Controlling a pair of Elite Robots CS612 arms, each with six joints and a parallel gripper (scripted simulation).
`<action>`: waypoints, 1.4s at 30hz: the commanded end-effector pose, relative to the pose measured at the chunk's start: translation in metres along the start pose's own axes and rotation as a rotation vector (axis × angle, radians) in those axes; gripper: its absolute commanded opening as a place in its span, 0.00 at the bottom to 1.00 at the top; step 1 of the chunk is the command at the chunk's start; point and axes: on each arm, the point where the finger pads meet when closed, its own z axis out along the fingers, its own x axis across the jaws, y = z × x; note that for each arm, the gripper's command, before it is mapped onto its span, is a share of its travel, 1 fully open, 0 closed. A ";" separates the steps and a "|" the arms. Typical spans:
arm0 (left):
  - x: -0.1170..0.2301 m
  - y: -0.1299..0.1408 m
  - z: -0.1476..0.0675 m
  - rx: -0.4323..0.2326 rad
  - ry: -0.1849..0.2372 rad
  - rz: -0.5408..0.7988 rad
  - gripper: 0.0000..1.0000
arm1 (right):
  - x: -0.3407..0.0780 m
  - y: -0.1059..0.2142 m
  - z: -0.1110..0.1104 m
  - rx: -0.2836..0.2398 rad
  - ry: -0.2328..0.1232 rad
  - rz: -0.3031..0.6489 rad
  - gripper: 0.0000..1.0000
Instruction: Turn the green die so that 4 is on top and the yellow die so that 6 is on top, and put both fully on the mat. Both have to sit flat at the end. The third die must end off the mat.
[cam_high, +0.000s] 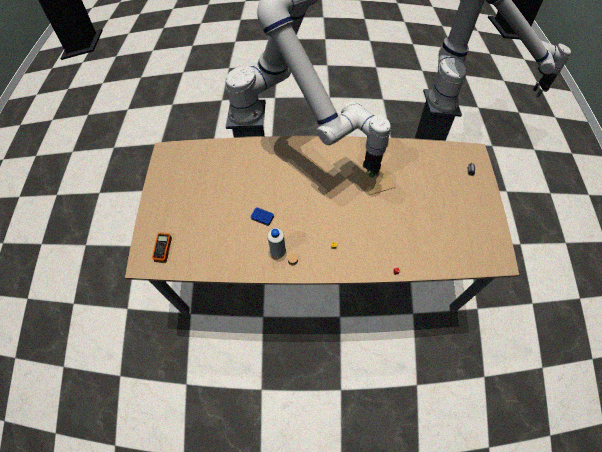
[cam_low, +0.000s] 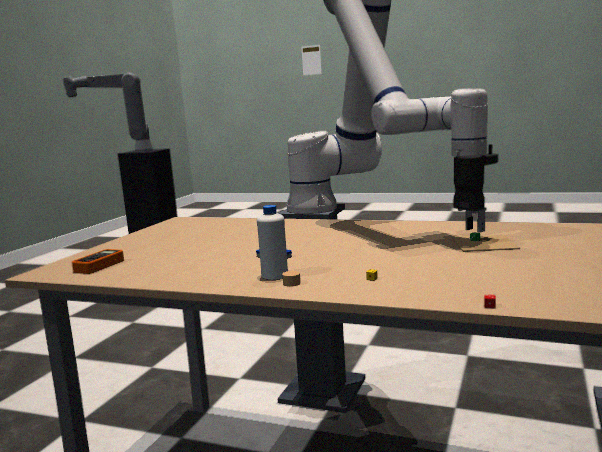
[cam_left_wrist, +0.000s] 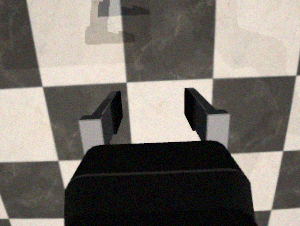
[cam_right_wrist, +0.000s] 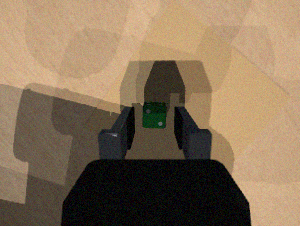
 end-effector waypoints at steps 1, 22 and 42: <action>0.000 0.001 -0.001 -0.001 0.000 0.000 1.00 | 0.001 0.000 -0.002 -0.001 0.002 0.000 0.70; 0.000 0.001 -0.001 -0.001 0.000 0.000 1.00 | 0.001 0.000 -0.053 -0.001 0.002 0.000 0.70; 0.000 0.001 -0.001 -0.001 0.000 0.000 1.00 | 0.000 -0.004 -0.051 -0.229 -0.001 0.000 0.70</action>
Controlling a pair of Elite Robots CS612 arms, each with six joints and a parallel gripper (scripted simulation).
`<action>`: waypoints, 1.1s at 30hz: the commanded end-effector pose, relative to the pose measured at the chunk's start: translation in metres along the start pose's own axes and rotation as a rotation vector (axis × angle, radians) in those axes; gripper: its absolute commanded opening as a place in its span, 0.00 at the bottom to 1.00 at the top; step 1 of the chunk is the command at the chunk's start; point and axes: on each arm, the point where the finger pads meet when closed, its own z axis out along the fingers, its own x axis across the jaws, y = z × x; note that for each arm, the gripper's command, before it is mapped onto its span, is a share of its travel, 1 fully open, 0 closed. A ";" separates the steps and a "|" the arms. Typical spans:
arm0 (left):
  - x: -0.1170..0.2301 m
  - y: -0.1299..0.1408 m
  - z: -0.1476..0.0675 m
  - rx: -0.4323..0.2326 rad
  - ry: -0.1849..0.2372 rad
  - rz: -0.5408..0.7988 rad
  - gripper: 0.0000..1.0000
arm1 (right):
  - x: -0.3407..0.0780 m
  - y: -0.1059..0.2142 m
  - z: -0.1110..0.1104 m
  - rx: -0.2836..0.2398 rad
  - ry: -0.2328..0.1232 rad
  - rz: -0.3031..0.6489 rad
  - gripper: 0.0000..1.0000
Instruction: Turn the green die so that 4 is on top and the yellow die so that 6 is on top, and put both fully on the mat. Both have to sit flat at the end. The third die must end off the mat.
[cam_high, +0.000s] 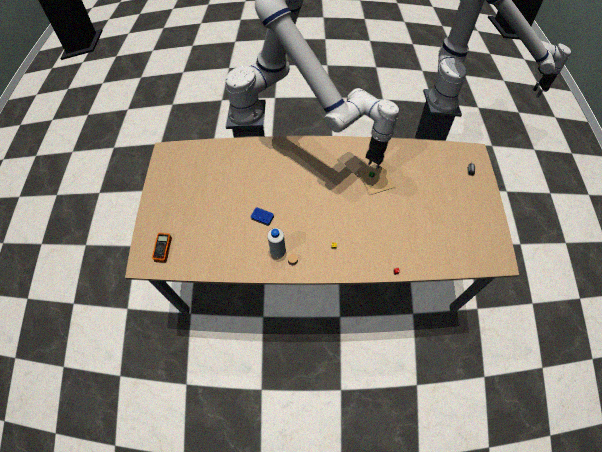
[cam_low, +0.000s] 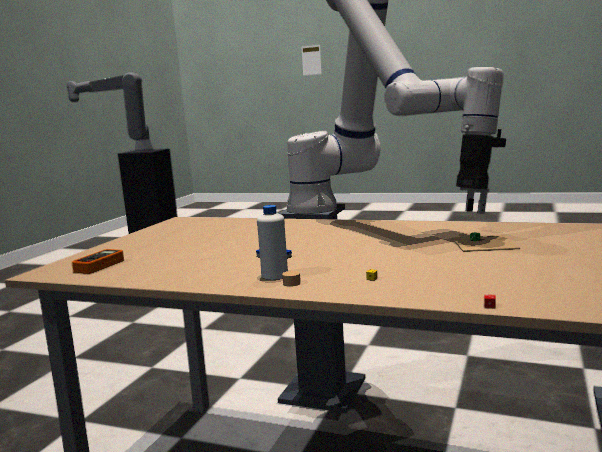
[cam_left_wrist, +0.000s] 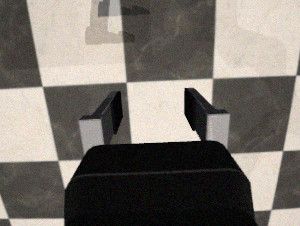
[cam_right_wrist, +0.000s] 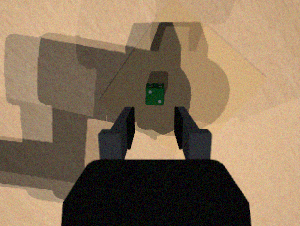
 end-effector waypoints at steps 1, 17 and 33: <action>0.000 0.001 -0.001 -0.001 0.000 0.000 1.00 | 0.001 -0.001 -0.002 -0.074 0.004 0.002 0.70; 0.000 0.001 -0.001 -0.001 0.000 0.000 1.00 | 0.001 -0.002 0.000 -0.174 0.000 0.003 0.70; 0.000 0.001 -0.001 -0.001 0.000 0.000 1.00 | 0.001 -0.005 -0.002 -0.357 0.006 0.003 0.70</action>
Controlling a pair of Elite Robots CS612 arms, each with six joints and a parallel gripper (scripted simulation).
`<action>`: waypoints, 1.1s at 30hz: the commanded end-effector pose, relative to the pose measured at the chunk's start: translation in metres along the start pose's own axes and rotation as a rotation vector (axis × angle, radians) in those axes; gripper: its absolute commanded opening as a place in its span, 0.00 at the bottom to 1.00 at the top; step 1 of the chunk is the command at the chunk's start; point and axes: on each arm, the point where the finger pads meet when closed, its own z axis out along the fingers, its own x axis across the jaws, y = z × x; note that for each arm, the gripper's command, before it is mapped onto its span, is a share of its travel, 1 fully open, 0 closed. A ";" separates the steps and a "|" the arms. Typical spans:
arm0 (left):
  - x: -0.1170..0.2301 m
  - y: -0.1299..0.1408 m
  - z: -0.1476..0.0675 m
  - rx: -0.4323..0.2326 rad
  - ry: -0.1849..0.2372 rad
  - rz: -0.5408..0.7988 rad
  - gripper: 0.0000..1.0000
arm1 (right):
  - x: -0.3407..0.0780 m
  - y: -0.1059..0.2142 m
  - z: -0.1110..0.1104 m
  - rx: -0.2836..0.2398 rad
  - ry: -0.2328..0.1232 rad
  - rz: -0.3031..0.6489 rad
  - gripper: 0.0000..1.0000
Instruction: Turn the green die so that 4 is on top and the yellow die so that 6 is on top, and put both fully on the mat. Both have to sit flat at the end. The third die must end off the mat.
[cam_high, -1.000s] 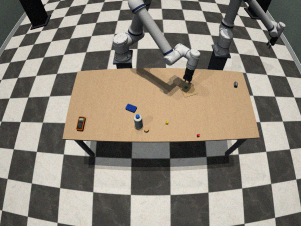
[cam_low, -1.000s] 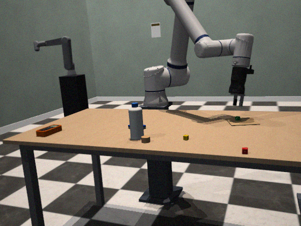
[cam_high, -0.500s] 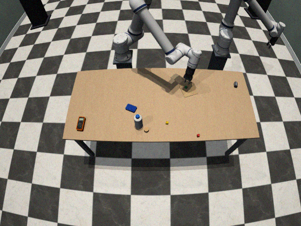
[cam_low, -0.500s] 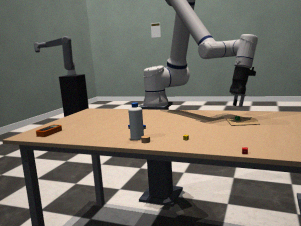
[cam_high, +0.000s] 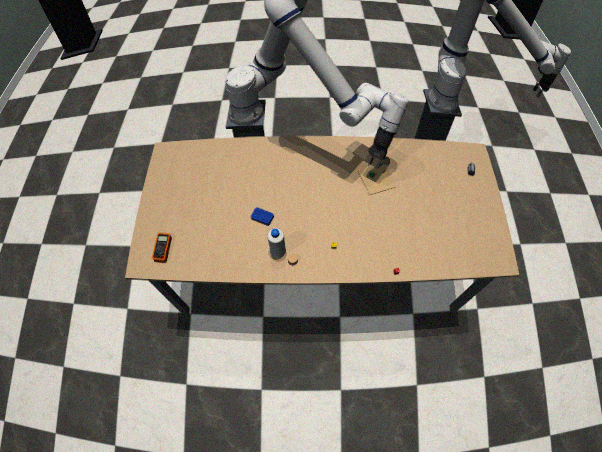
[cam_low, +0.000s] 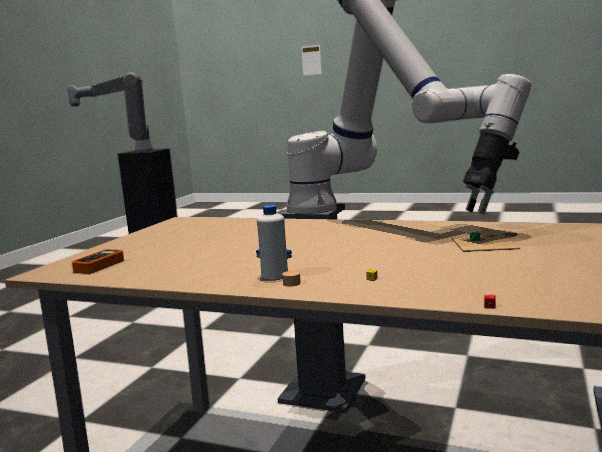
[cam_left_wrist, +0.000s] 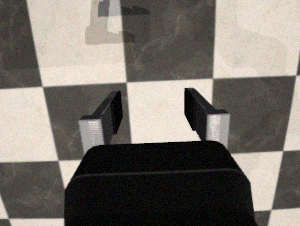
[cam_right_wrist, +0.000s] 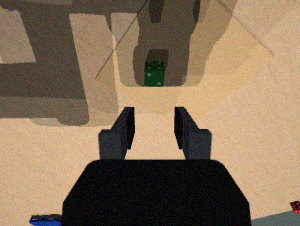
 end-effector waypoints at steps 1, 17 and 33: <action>0.000 0.001 -0.001 -0.001 0.000 0.000 1.00 | 0.001 0.001 -0.001 -0.014 0.002 0.002 0.70; 0.000 0.001 -0.001 -0.001 0.000 0.000 1.00 | 0.000 -0.003 0.001 -0.226 -0.002 0.002 0.70; 0.000 0.001 -0.001 -0.001 0.000 0.000 1.00 | 0.001 -0.004 -0.001 -0.276 0.002 0.002 0.70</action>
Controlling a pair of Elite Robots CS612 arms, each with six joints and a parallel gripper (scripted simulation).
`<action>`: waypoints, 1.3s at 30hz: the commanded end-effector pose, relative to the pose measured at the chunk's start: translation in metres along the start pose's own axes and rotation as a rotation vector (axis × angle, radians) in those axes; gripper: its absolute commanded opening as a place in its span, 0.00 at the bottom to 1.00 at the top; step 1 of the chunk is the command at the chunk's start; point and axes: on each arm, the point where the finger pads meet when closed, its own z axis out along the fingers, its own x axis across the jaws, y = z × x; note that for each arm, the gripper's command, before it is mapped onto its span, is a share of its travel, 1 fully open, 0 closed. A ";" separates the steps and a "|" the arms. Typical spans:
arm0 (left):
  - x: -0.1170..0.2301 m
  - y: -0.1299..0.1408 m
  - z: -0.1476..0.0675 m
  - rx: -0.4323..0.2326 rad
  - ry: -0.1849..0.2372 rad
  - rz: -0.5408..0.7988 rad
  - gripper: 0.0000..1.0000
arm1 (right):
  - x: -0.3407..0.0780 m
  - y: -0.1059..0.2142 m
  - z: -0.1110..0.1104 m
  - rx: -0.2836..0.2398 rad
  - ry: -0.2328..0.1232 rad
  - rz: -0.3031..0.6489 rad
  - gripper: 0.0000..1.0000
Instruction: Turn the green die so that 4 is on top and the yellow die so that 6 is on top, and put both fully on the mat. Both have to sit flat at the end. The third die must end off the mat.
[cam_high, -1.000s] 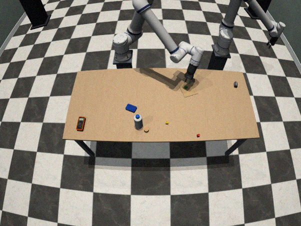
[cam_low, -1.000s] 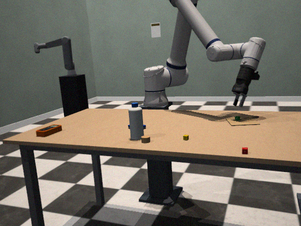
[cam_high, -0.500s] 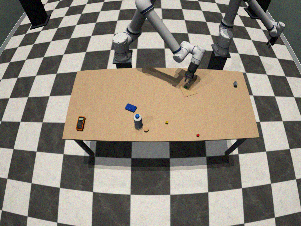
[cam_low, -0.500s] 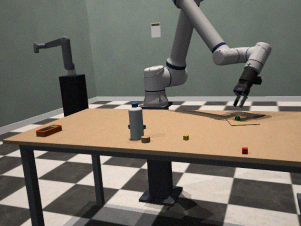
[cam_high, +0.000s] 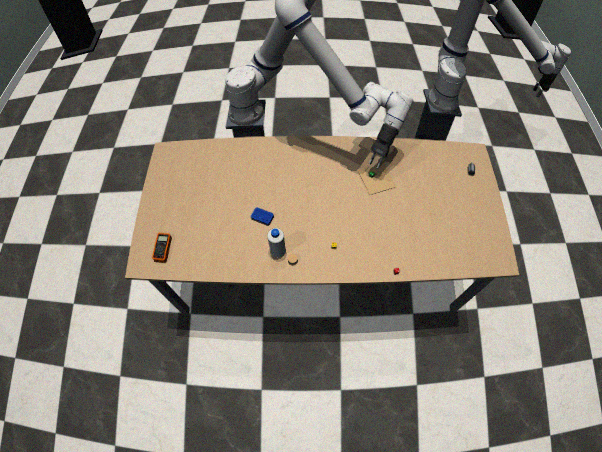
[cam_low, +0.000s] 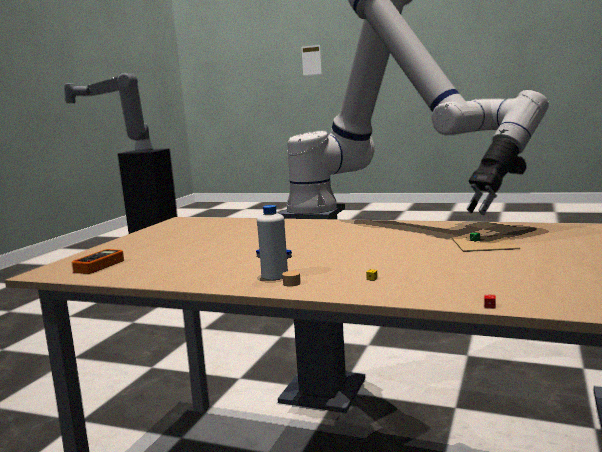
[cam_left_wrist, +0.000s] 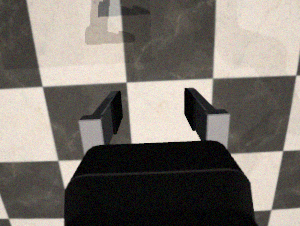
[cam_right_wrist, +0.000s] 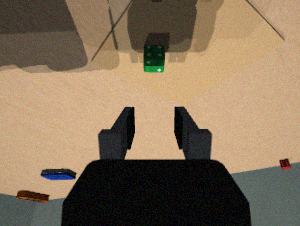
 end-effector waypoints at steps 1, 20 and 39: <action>0.000 0.001 -0.001 -0.001 0.000 0.000 1.00 | 0.001 0.001 -0.001 -0.001 0.002 0.002 0.70; 0.000 0.001 -0.001 -0.001 0.000 0.000 1.00 | 0.001 -0.004 0.004 -0.001 0.002 0.002 0.70; 0.000 0.001 -0.001 -0.001 0.000 0.000 1.00 | 0.001 -0.025 0.025 -0.001 0.002 0.002 0.70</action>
